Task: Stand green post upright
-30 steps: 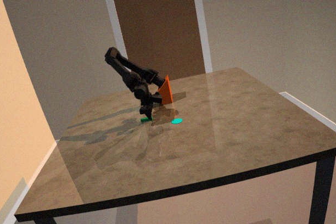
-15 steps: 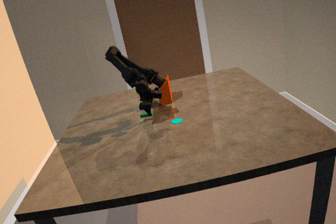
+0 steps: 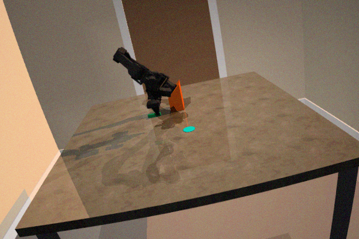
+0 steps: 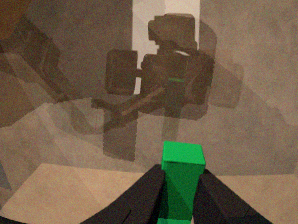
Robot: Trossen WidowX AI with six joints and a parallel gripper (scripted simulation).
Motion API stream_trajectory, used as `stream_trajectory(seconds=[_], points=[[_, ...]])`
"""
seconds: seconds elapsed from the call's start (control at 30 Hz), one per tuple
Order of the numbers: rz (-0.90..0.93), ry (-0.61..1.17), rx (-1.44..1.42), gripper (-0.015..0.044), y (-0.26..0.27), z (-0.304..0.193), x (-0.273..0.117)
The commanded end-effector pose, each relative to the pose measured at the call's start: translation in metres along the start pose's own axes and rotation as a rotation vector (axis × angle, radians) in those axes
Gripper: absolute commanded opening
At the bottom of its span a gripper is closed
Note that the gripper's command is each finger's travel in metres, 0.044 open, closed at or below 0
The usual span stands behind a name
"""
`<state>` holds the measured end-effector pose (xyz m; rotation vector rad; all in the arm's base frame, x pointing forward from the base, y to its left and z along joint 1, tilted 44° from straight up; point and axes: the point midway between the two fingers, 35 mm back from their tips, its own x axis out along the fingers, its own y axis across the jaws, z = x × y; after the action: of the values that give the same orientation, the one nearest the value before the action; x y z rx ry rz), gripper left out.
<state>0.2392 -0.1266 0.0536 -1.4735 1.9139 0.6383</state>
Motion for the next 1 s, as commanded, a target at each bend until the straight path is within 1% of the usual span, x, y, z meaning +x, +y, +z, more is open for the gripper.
stream_trajectory(seconds=[0.0, 0.37, 0.97], points=[[-0.006, -0.004, 0.01, 0.0023, -0.002, -0.001, -0.012], [-0.005, 0.003, 0.011, 0.0023, 0.004, -0.003, -0.045], [-0.008, -0.006, 0.097, 0.0023, -0.025, 0.031, -0.055]])
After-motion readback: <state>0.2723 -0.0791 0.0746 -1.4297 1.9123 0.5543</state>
